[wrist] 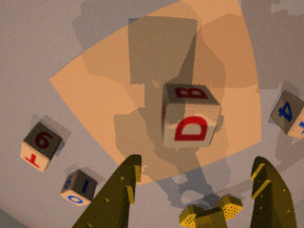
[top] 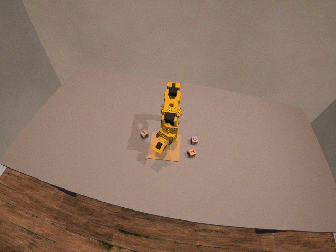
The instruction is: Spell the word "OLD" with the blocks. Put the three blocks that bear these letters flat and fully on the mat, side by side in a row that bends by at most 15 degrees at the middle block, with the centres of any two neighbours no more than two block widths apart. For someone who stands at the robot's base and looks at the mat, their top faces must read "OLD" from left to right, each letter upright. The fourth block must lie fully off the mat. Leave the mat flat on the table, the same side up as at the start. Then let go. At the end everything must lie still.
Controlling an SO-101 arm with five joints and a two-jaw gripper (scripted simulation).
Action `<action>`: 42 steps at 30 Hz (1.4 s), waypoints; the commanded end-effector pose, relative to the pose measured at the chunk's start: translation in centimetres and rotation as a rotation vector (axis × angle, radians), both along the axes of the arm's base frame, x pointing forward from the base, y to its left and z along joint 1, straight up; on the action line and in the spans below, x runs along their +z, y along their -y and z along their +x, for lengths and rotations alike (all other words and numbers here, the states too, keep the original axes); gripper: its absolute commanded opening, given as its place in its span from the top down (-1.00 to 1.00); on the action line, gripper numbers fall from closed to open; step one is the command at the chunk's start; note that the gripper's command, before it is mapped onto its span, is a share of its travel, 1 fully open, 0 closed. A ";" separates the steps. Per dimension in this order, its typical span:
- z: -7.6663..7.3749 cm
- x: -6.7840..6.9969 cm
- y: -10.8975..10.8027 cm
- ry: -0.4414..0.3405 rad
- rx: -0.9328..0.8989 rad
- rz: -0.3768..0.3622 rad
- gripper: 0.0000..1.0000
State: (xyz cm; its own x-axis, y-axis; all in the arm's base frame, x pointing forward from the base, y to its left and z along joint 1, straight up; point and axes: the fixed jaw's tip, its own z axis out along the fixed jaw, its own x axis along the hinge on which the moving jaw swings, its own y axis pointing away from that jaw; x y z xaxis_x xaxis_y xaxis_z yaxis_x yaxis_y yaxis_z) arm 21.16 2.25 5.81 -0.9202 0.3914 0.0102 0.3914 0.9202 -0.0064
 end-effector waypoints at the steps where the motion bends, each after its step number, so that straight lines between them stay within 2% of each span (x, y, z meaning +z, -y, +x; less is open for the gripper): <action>1: 0.8 1.1 -0.2 0.075 0.000 0.007 0.30; 8: 0.9 0.5 -0.2 0.075 0.000 0.007 0.30; 23: 1.0 -1.8 -0.2 0.075 0.000 0.007 0.30; 33: 1.0 -2.5 -0.2 0.075 0.000 0.007 0.30; 42: 1.0 -2.6 -0.2 0.075 0.000 0.007 0.30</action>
